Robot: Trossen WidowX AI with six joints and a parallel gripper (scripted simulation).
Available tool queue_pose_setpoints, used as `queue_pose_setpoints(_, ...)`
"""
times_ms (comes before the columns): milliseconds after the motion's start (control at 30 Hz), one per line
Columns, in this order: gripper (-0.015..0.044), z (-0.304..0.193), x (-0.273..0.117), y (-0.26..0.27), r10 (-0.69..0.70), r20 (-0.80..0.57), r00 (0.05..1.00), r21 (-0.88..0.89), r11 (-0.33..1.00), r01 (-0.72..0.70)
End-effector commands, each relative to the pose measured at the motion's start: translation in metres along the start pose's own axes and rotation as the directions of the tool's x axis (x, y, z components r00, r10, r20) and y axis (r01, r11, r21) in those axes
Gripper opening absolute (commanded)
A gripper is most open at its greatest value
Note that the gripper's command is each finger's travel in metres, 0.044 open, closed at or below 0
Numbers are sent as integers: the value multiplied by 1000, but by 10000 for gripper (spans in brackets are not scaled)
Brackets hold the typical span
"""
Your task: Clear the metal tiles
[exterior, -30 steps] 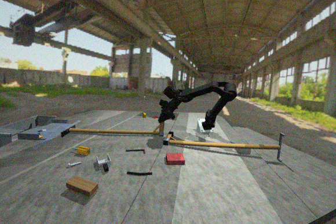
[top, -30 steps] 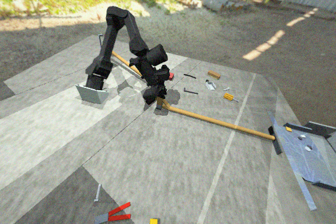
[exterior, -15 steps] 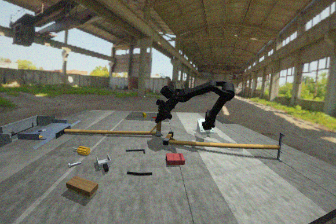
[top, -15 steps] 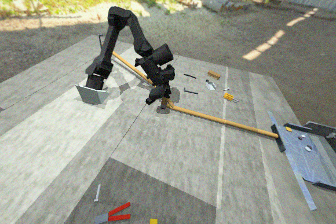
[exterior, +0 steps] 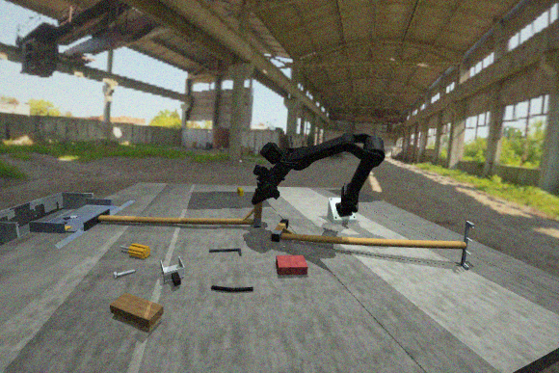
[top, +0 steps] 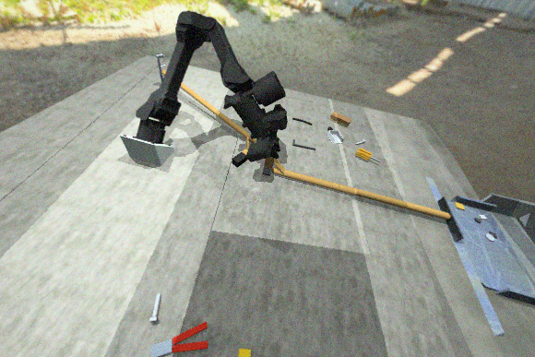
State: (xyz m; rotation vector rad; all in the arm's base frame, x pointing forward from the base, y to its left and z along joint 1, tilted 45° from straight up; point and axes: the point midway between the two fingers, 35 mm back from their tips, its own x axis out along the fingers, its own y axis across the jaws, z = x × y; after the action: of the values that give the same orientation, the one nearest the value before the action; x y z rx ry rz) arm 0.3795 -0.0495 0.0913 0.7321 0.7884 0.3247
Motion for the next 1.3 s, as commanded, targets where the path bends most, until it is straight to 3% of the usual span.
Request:
queue_pose_setpoints(0,0,8,4,-1,-1,8,1000,-2,1000,1)
queue_pose_setpoints(1267,0,42,31,0,3,10,1000,-6,1000,-3)
